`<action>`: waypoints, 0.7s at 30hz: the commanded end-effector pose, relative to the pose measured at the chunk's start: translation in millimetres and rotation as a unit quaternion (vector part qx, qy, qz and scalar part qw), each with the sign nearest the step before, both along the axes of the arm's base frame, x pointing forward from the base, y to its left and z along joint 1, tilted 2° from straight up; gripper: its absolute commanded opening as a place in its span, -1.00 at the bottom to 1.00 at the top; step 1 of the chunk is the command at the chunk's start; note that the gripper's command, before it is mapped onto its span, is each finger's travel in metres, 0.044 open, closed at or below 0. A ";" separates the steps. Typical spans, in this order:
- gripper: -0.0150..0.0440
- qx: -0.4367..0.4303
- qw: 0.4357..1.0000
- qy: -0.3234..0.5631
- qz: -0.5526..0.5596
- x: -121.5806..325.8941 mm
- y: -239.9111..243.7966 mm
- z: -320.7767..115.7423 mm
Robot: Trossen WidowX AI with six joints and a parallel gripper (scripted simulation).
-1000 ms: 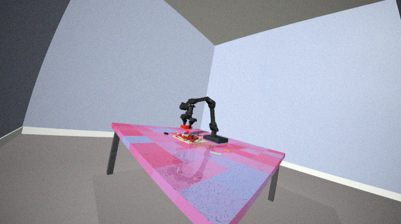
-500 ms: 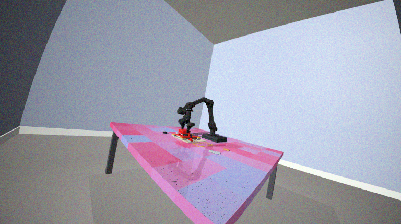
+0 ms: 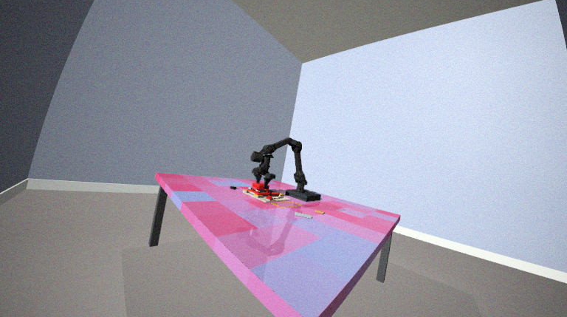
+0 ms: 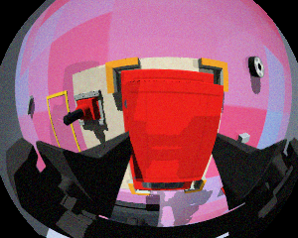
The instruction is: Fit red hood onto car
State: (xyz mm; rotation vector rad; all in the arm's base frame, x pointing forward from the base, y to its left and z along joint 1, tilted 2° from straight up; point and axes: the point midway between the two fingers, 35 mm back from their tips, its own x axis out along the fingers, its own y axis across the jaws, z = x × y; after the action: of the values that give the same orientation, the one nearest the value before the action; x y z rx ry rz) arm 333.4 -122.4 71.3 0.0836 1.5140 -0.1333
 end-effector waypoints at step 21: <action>-0.49 0.002 1.000 -0.002 0.000 0.8 0.8 -3.3</action>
State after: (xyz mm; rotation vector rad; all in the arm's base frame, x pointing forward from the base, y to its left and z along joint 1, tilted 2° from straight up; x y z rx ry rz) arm 333.8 -122.3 69.8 0.0826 1.5118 -0.1332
